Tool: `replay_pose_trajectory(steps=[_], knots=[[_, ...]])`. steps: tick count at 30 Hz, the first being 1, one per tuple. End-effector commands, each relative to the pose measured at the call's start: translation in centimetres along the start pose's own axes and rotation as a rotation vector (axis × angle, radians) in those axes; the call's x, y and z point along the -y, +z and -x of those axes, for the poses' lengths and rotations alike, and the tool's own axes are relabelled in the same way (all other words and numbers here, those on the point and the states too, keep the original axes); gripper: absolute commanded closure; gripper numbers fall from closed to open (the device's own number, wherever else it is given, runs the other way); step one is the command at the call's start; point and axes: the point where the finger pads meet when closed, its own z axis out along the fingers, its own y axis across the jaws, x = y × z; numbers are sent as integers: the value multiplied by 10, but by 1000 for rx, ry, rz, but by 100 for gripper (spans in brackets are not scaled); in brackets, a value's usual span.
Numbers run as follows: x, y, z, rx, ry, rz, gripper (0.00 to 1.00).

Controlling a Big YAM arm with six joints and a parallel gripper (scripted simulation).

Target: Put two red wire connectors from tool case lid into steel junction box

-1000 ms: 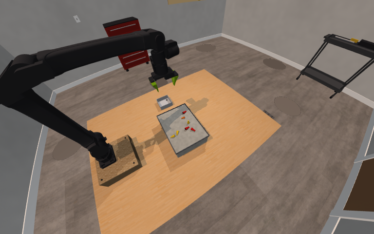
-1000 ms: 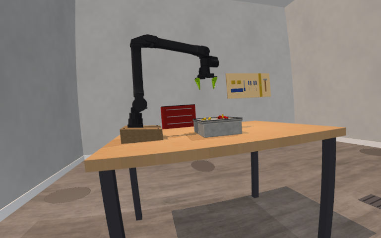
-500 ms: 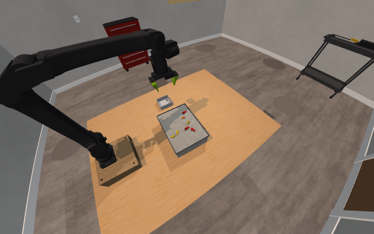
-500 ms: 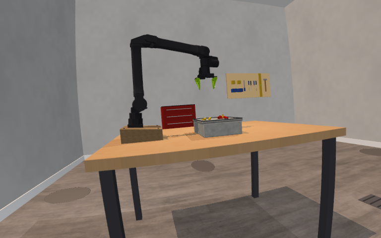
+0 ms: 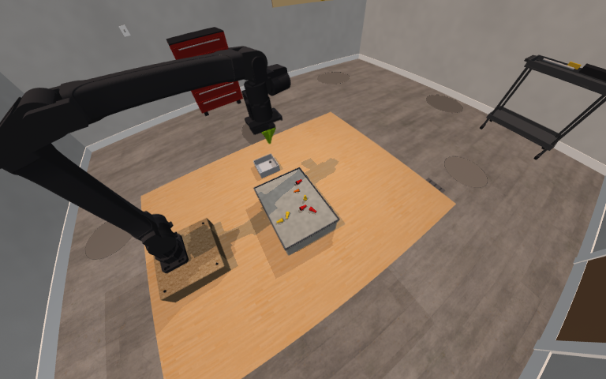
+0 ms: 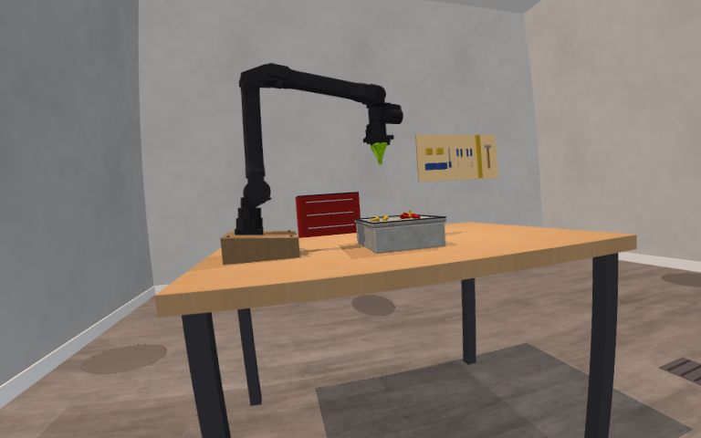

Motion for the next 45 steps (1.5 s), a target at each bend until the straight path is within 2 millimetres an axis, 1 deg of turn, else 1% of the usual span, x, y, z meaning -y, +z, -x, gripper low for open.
replay_pose_trajectory(steps=[1, 23, 24, 25, 28, 30, 38, 40, 41, 45], knots=[[5, 1, -1, -4, 5, 9, 100], [5, 1, -1, -4, 5, 9, 100], [5, 2, -1, -4, 6, 9, 71], [5, 2, -2, -4, 13, 9, 71], [10, 11, -6, -4, 91, 7, 71], [17, 23, -10, -4, 201, 7, 71], [29, 47, -21, -4, 429, 7, 71], [29, 47, -21, -4, 429, 7, 71], [34, 53, -24, -2, 505, 5, 71], [42, 62, -30, -1, 615, -1, 71]])
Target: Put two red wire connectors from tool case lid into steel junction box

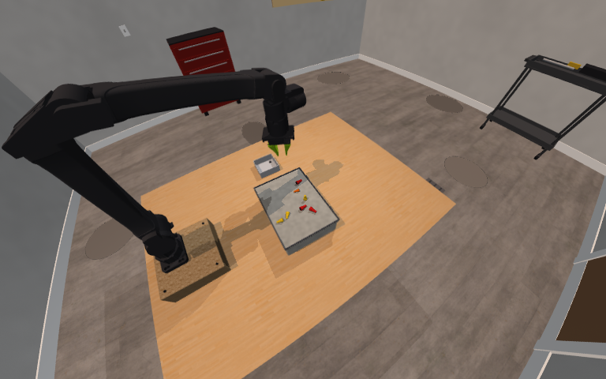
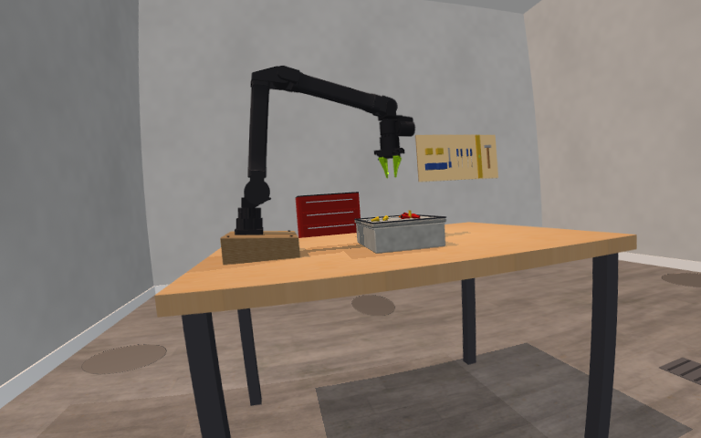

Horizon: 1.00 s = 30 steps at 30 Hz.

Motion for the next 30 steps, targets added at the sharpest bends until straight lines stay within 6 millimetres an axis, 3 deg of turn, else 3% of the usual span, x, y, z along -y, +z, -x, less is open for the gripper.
replay_pose_trajectory(steps=[1, 26, 30], knots=[[15, 12, -1, 5, 168, -8, 71], [56, 85, -23, 3, 864, -2, 71], [58, 86, -22, 7, 890, -5, 71]])
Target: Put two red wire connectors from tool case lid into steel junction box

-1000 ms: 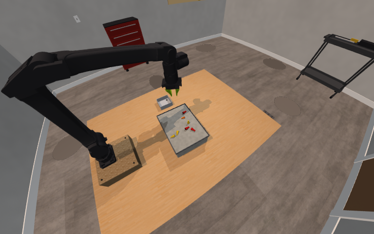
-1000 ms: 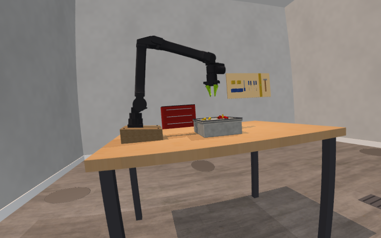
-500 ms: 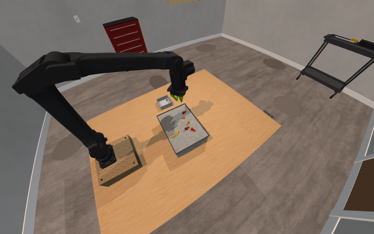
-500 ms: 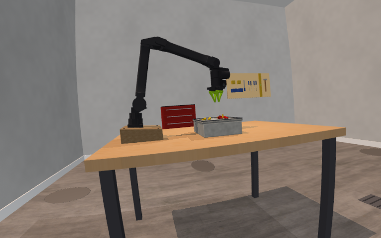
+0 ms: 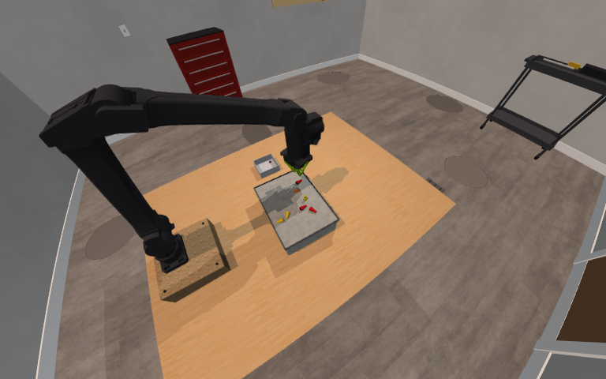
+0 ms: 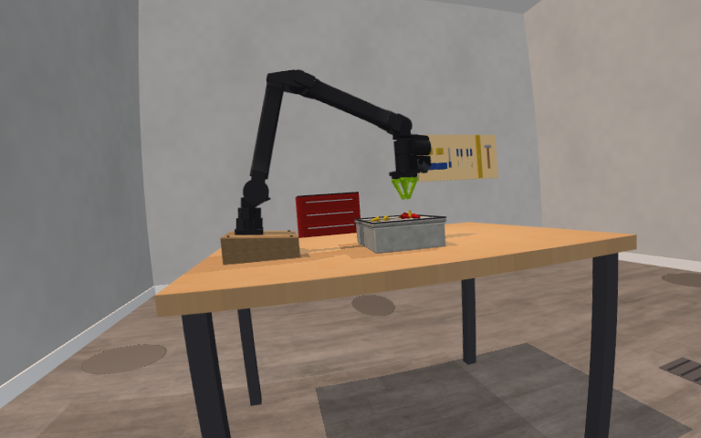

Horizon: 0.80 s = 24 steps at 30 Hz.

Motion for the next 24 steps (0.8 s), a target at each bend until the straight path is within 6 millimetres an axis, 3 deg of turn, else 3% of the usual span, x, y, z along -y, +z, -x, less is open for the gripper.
replay_pose_trajectory(steps=[1, 9, 14, 19, 24], knots=[[3, 5, 8, 13, 78, -1, 71], [-3, -10, 14, 45, 66, -5, 71], [-6, 31, 11, 22, 62, -1, 71], [-6, 43, 9, 14, 59, 0, 71], [-4, 43, 11, 17, 58, -1, 71]])
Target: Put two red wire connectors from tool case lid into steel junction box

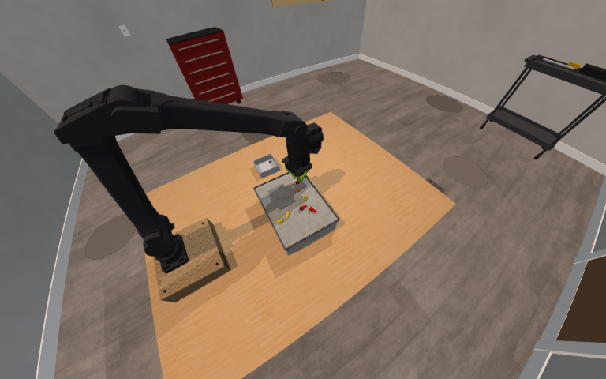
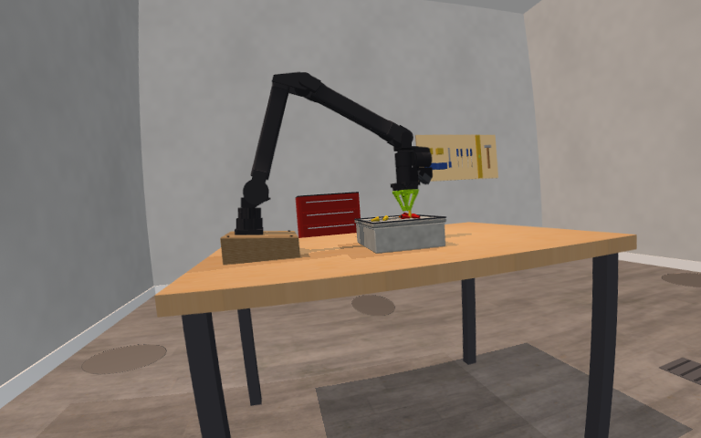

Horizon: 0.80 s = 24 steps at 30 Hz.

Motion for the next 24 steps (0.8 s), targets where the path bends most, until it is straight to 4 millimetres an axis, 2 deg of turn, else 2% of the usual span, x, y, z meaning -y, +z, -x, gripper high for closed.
replay_pose_trajectory(steps=[1, 7, 24], knots=[[-2, 0, 11, 22, -4, -2, 71], [0, -15, 17, 53, -4, -7, 71], [1, -14, 19, 49, -4, -6, 71]])
